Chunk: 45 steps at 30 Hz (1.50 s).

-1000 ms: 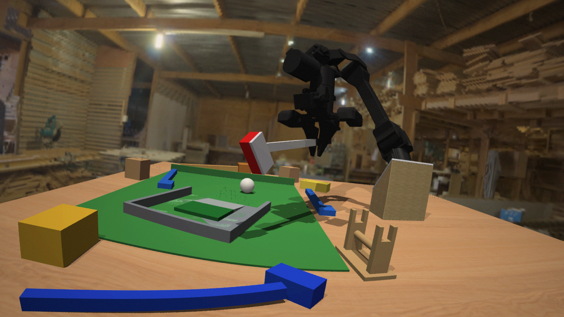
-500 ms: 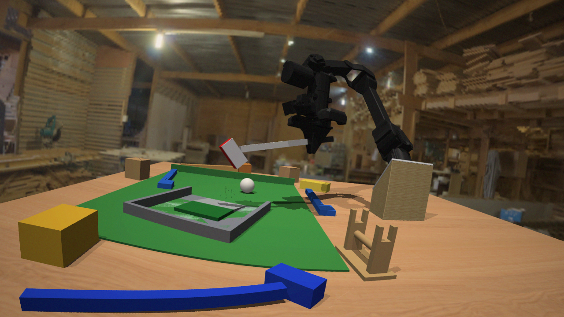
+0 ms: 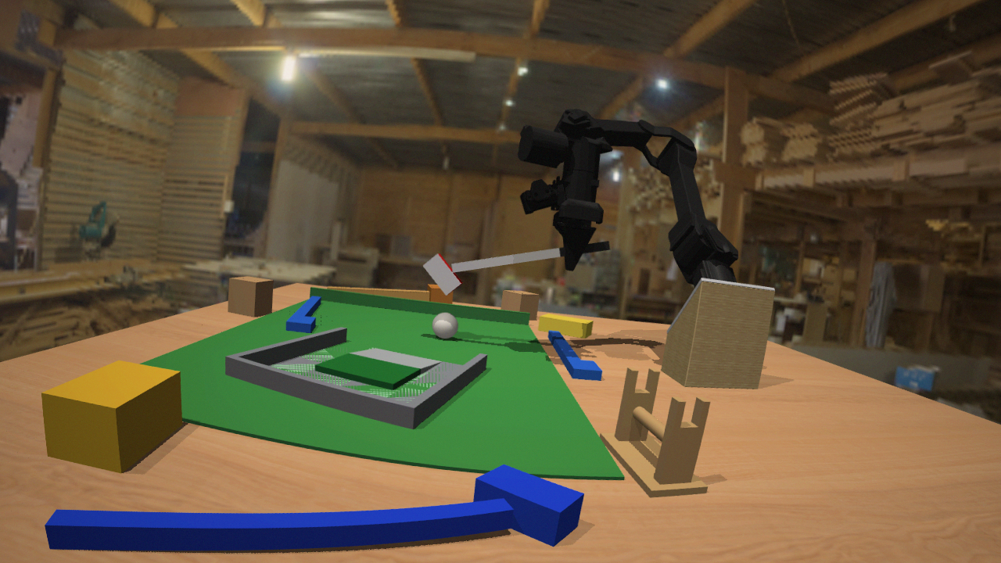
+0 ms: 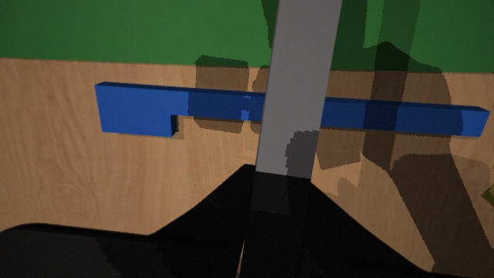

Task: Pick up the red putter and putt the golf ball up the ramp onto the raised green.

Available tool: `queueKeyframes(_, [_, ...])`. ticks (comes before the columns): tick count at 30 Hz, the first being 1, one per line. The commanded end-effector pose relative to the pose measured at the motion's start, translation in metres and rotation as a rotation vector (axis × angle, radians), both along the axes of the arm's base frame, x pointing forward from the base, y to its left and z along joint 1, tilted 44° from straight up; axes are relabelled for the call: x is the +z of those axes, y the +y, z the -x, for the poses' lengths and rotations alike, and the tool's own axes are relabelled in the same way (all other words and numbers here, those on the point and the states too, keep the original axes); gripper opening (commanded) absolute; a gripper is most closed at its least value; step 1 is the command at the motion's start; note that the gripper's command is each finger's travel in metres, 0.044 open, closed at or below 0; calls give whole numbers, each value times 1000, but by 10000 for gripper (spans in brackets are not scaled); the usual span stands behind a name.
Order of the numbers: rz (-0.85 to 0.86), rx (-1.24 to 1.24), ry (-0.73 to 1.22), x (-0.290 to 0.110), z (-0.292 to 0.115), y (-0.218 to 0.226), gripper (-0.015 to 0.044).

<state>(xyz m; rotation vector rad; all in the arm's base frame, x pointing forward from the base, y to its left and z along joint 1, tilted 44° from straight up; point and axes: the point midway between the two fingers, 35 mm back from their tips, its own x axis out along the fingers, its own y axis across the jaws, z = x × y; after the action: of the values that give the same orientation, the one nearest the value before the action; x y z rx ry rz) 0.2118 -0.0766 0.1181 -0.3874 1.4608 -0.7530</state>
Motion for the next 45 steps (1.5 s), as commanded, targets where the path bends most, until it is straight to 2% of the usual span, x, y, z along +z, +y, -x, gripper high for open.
queueKeyframes(1, [39, -106, -91, 14, 16, -14, 0])
queueKeyframes(11, [52, -145, -120, 17, 22, -19, 0])
queueKeyframes(21, [53, -145, -121, -8, 24, -44, 0])
queueKeyframes(45, [55, -145, -122, -31, 27, -67, 0])
